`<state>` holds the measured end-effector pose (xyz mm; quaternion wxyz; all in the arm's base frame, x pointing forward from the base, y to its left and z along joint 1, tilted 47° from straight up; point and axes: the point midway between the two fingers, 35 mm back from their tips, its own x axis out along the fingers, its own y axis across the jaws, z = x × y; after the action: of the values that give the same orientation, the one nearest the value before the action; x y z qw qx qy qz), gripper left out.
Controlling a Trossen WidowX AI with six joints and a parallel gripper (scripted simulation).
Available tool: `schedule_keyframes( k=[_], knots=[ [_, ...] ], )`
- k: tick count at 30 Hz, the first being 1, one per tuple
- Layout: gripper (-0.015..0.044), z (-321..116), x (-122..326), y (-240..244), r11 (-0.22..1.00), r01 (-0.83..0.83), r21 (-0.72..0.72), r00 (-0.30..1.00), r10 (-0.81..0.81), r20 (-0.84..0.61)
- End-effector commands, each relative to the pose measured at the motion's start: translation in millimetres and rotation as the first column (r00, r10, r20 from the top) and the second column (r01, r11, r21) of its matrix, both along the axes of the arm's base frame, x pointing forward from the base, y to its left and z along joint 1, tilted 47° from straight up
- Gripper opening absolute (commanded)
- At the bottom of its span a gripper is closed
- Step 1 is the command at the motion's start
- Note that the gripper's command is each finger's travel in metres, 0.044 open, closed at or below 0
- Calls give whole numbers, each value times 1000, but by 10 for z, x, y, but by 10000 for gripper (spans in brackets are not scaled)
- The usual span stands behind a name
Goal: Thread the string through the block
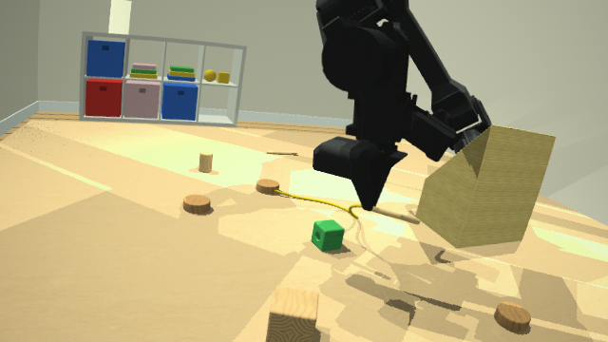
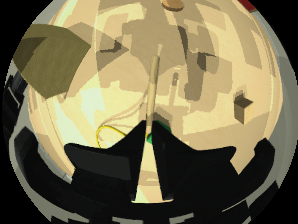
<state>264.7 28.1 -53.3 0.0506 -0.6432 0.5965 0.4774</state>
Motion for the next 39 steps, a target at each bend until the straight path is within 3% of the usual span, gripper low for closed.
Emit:
schedule_keyframes(
  k=[1,39],
  knots=[
    [0,39,40,-27,1000,-29,6,999,29,-36],
    [0,327,248,-322,963,-236,129,893,267,-363]
  ],
)
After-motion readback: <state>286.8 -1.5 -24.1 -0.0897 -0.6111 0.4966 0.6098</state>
